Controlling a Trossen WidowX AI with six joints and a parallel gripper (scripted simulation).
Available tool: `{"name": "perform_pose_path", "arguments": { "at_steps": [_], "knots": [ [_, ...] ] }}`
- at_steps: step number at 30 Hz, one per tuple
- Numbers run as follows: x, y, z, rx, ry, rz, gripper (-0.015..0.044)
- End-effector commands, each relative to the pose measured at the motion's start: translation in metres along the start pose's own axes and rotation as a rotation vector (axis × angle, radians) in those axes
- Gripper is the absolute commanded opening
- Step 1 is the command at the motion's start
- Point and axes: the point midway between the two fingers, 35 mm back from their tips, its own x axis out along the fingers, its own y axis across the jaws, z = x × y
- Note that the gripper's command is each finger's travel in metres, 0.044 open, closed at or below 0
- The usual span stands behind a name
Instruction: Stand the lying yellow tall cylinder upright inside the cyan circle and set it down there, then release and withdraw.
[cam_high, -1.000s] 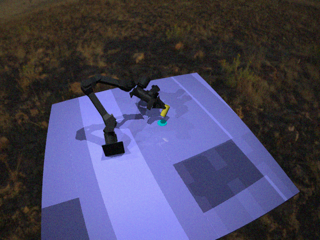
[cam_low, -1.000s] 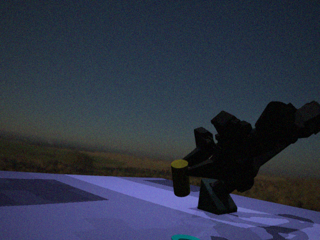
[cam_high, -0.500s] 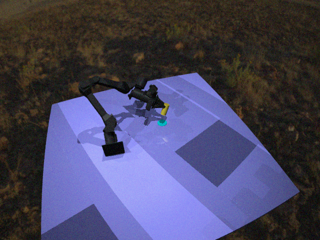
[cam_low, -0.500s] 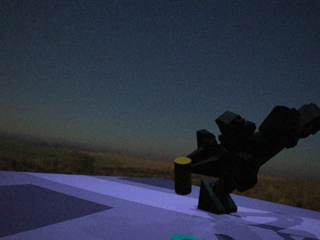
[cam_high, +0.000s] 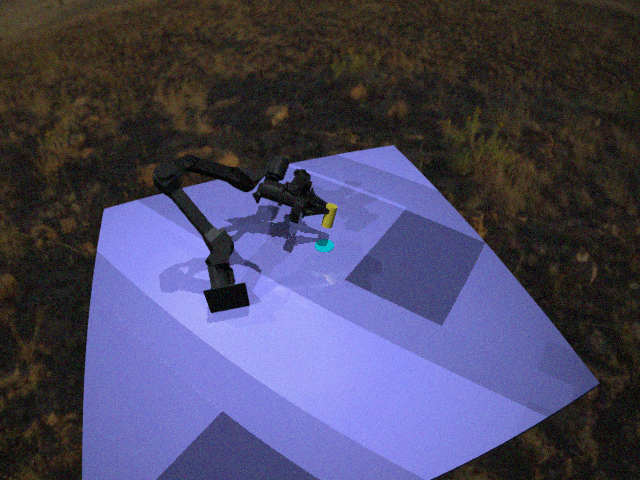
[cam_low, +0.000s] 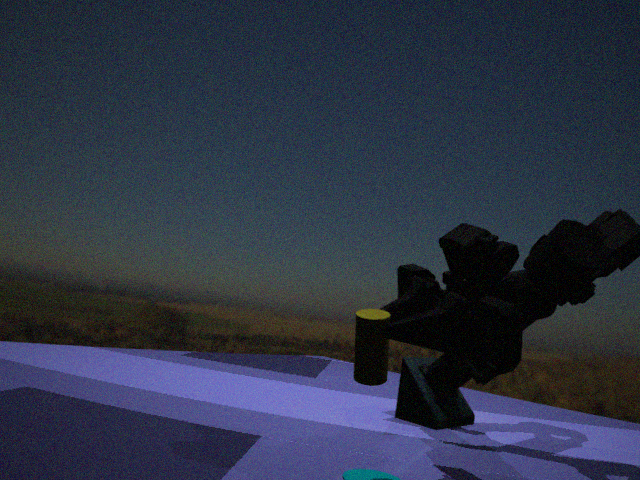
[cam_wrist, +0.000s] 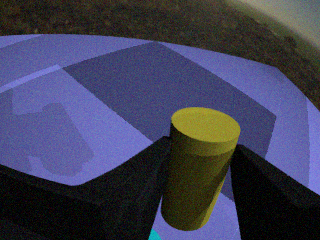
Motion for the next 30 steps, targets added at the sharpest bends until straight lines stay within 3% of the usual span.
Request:
{"name": "perform_pose_path", "arguments": {
  "at_steps": [1,30],
  "knots": [
    [-0.002,-0.001,-0.001,0.022,-0.026,0.004,0.0105],
    [-0.018,-0.003,0.004,0.18,-0.182,0.074,0.0105]
  ]
}}
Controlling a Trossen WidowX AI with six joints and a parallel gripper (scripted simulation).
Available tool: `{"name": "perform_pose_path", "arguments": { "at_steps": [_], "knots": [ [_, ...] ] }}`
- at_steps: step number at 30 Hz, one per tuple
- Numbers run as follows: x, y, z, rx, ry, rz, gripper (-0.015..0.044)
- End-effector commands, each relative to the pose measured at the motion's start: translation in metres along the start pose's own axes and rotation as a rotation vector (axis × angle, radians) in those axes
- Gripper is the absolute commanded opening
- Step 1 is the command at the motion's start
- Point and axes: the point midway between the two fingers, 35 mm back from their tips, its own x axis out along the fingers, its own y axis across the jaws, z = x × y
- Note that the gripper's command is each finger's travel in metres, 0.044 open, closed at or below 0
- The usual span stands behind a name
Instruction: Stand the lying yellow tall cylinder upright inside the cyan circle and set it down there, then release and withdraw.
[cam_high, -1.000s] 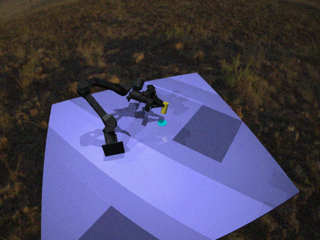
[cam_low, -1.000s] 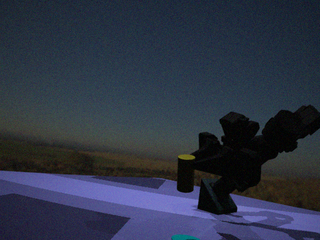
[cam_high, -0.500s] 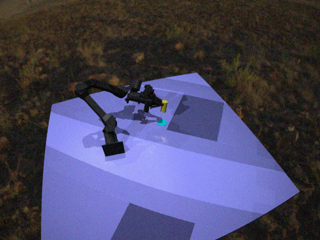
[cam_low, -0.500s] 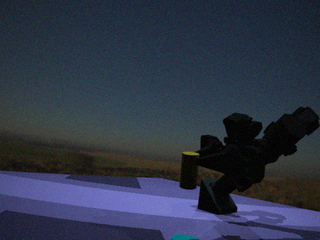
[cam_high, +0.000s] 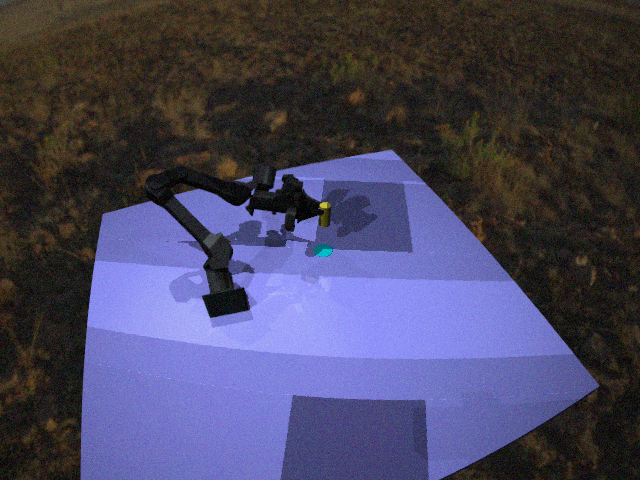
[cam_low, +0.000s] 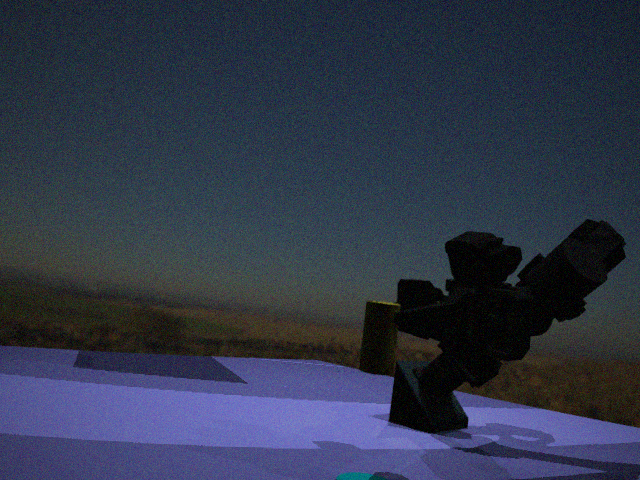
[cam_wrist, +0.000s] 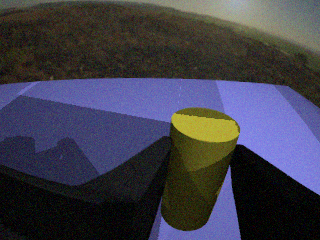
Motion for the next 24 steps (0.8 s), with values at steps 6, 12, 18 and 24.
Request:
{"name": "perform_pose_path", "arguments": {
  "at_steps": [6,12,18,24],
  "knots": [
    [-0.0055,-0.0025,0.0009,0.056,-0.048,0.02,0.0105],
    [-0.0059,-0.0025,0.0011,0.061,-0.052,0.022,0.0105],
    [-0.0059,-0.0025,0.0011,0.061,-0.052,0.022,0.0105],
    [-0.0057,-0.0025,0.0005,0.061,-0.052,0.022,0.0105]
  ]
}}
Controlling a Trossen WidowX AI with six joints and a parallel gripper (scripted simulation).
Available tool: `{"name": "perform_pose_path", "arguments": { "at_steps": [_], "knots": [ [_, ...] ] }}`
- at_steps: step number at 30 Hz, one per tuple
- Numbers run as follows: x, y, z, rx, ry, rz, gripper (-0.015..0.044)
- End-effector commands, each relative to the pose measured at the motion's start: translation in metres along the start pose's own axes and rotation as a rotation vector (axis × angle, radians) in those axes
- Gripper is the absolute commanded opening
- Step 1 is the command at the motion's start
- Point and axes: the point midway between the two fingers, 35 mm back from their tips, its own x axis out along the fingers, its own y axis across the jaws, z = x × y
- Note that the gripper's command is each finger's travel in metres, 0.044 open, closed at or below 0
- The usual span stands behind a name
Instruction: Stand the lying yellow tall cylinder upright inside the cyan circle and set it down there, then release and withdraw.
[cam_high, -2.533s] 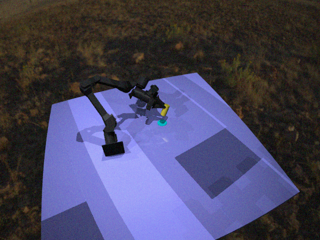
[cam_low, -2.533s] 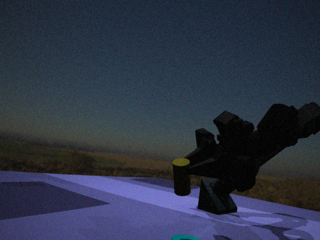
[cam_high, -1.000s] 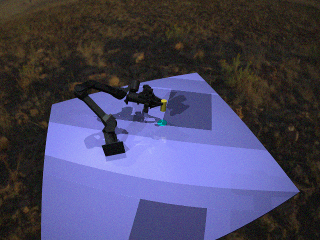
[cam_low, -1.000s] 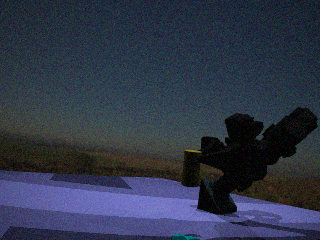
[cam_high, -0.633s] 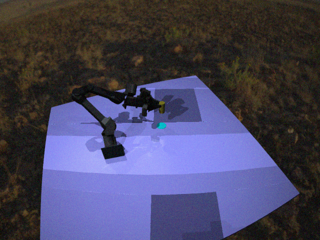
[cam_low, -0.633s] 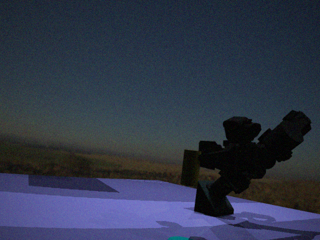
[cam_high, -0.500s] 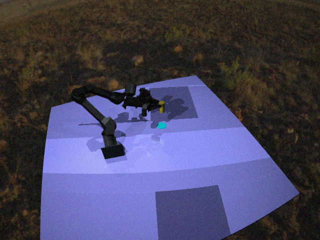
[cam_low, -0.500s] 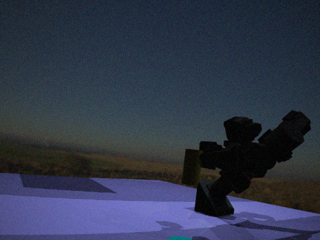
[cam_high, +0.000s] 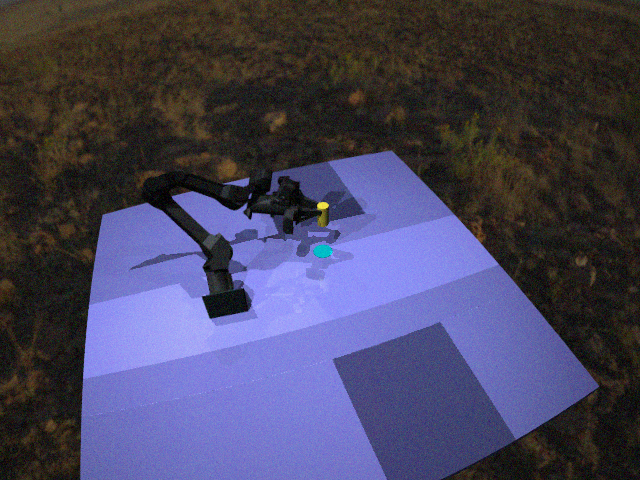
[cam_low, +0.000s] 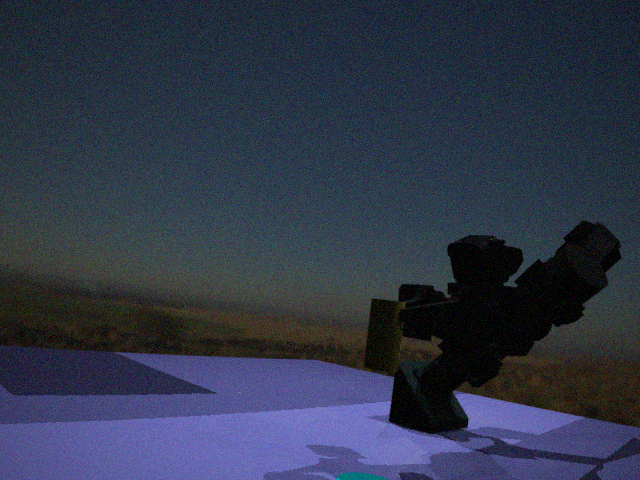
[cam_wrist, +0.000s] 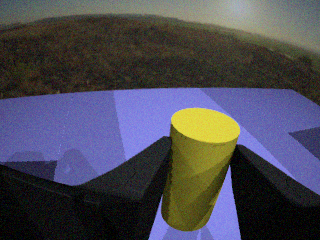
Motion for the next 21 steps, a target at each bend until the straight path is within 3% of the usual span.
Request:
{"name": "perform_pose_path", "arguments": {
  "at_steps": [1,21],
  "knots": [
    [0.001,-0.001,-0.002,0.004,-0.006,-0.003,0.0105],
    [0.01,0.0,-0.074,0.009,-0.001,-0.007,0.0105]
  ]
}}
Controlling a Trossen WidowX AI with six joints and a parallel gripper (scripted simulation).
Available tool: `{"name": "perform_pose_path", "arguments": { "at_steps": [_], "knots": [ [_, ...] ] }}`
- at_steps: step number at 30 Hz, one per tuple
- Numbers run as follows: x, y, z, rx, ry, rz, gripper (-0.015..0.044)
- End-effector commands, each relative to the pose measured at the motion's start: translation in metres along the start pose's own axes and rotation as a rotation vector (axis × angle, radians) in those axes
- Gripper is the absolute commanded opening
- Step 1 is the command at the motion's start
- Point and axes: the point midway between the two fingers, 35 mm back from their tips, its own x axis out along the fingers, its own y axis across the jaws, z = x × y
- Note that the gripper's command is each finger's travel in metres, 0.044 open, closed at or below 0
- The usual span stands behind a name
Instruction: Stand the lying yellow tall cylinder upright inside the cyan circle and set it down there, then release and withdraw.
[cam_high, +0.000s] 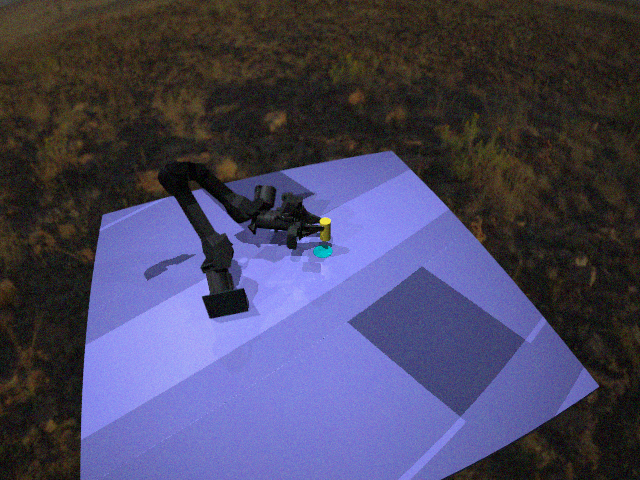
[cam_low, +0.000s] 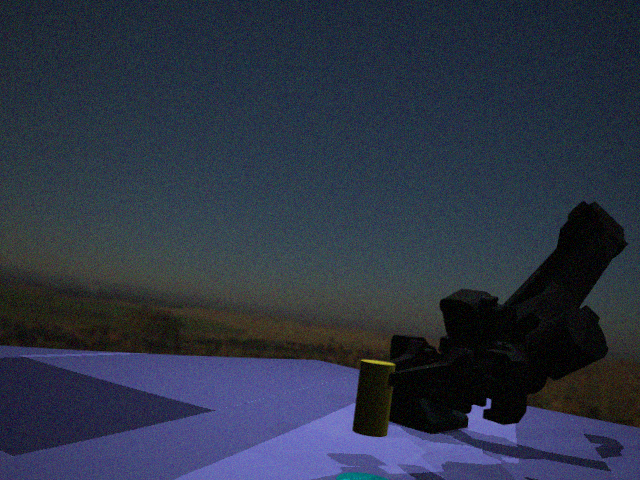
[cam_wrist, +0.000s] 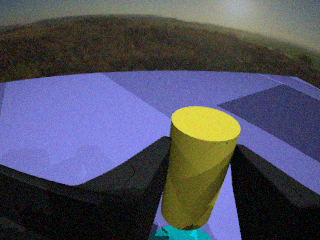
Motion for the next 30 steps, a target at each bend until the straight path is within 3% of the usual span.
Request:
{"name": "perform_pose_path", "arguments": {
  "at_steps": [1,26,30],
  "knots": [
    [-0.001,-0.004,-0.017,-0.002,-0.003,-0.004,0.0105],
    [-0.004,-0.005,-0.05,-0.004,0.004,0.0,0.0105],
    [-0.004,-0.005,-0.05,-0.004,0.004,0.0,0.021]
  ]
}}
